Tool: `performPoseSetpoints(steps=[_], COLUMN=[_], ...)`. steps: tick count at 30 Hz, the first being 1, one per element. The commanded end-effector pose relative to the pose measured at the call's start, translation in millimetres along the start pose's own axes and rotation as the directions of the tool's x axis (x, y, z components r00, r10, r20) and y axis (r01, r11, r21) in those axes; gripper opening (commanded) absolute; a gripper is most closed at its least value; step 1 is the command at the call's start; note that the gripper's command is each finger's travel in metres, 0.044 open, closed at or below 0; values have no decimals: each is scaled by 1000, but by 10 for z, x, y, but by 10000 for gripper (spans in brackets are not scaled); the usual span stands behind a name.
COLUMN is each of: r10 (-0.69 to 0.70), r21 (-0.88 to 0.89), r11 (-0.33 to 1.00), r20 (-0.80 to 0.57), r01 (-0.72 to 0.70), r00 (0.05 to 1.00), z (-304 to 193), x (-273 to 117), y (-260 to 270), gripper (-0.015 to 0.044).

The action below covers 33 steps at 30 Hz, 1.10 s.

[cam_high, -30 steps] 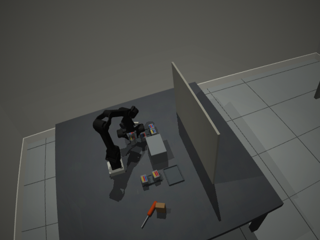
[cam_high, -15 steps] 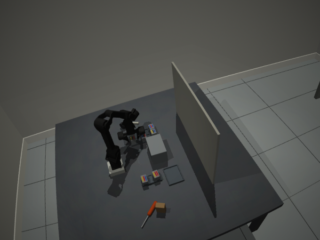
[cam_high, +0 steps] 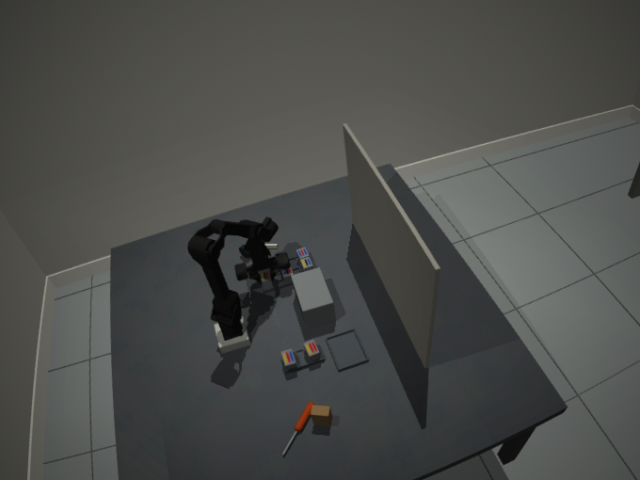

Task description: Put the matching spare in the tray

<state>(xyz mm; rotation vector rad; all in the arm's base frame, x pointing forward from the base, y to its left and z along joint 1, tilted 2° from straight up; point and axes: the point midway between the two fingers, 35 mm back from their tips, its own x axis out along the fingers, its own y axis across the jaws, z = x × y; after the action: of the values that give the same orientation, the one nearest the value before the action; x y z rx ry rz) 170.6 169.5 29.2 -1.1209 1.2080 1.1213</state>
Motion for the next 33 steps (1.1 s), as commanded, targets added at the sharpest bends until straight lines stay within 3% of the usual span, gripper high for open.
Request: performPoseSetpoints(steps=[1, 6, 15, 27, 33], r10=[0, 0, 0, -4, -4], r21=[0, 0, 0, -1, -1], r11=[1000, 1000, 1000, 1000, 1000], r20=[1, 1, 0, -2, -2], r01=[0, 0, 0, 4, 4], r00=[1000, 1000, 1000, 1000, 1000], z=[2, 2, 7, 4, -1], x=[-2, -2, -40, -753, -794], y=[-1, -1, -5, -8, -3], gripper=[115, 0, 0, 0, 0])
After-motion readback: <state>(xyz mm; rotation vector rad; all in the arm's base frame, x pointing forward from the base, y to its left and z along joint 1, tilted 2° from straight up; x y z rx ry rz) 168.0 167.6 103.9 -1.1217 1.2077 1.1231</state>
